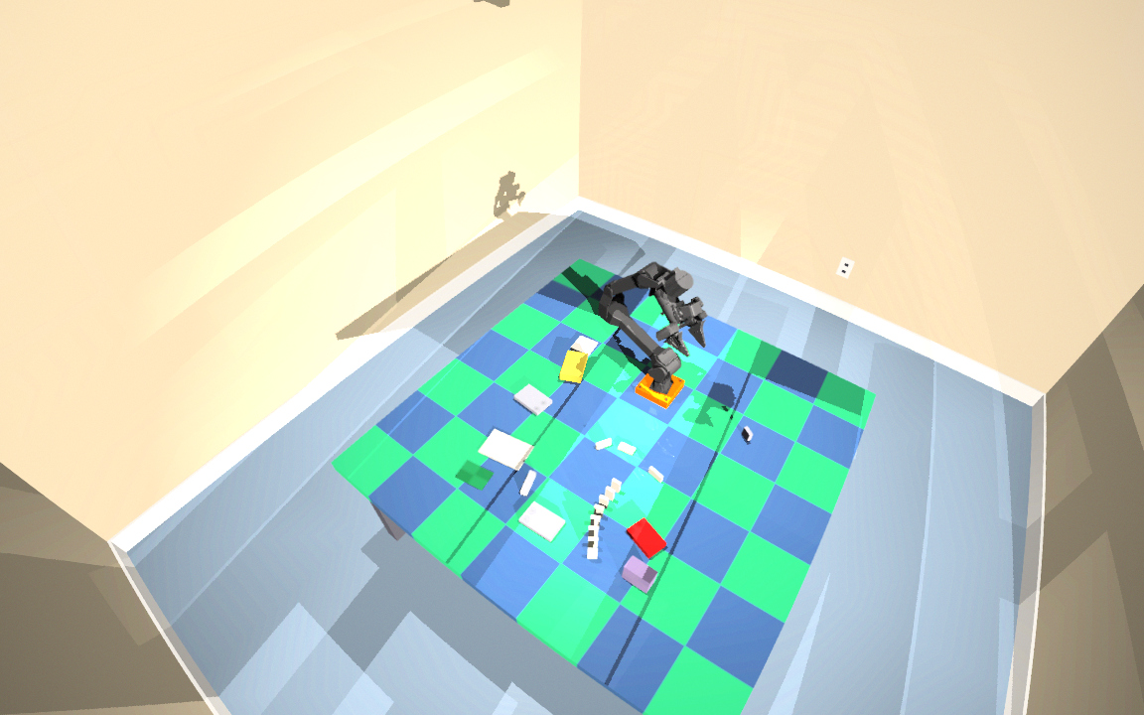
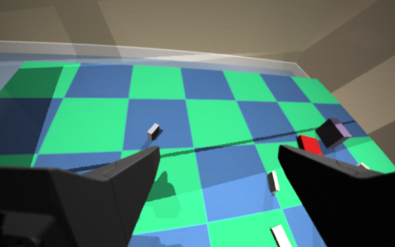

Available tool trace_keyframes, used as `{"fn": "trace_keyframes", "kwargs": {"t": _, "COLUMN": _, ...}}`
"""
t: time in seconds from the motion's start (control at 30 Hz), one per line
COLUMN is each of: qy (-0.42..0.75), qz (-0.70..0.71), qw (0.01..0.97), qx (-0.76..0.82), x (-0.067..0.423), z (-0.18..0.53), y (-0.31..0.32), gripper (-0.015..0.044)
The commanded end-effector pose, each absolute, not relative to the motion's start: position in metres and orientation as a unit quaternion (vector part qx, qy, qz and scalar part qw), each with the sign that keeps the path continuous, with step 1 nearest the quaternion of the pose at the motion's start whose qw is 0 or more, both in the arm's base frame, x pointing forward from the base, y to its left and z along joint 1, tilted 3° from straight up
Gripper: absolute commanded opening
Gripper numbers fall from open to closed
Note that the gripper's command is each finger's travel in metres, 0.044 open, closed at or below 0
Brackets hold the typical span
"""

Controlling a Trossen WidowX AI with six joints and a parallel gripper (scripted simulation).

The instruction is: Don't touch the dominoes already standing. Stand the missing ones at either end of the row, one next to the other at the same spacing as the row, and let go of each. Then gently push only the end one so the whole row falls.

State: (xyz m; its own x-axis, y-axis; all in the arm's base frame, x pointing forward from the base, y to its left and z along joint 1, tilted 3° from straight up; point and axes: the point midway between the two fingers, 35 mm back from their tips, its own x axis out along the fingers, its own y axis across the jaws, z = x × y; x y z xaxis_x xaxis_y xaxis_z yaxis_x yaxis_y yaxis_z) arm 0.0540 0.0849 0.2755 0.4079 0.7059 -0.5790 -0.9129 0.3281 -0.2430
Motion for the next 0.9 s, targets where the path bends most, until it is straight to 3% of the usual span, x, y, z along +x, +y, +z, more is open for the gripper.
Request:
{"fn": "trace_keyframes", "kwargs": {"t": 0.0, "qy": 0.195, "qz": 0.506, "qw": 0.795, "qx": -0.271, "x": 0.055, "z": 0.275, "y": 0.086, "gripper": 0.0426}}
{"fn": "trace_keyframes", "kwargs": {"t": 0.23, "qy": 0.399, "qz": 0.302, "qw": 0.859, "qx": -0.102, "x": 0.109, "z": 0.254, "y": 0.111, "gripper": 0.0440}}
{"fn": "trace_keyframes", "kwargs": {"t": 0.43, "qy": 0.521, "qz": 0.055, "qw": 0.846, "qx": 0.096, "x": 0.174, "z": 0.219, "y": 0.105, "gripper": 0.0440}}
{"fn": "trace_keyframes", "kwargs": {"t": 0.63, "qy": 0.554, "qz": -0.212, "qw": 0.748, "qx": 0.298, "x": 0.234, "z": 0.170, "y": 0.067, "gripper": 0.0440}}
{"fn": "trace_keyframes", "kwargs": {"t": 0.87, "qy": 0.484, "qz": -0.492, "qw": 0.536, "qx": 0.486, "x": 0.270, "z": 0.100, "y": -0.009, "gripper": 0.0440}}
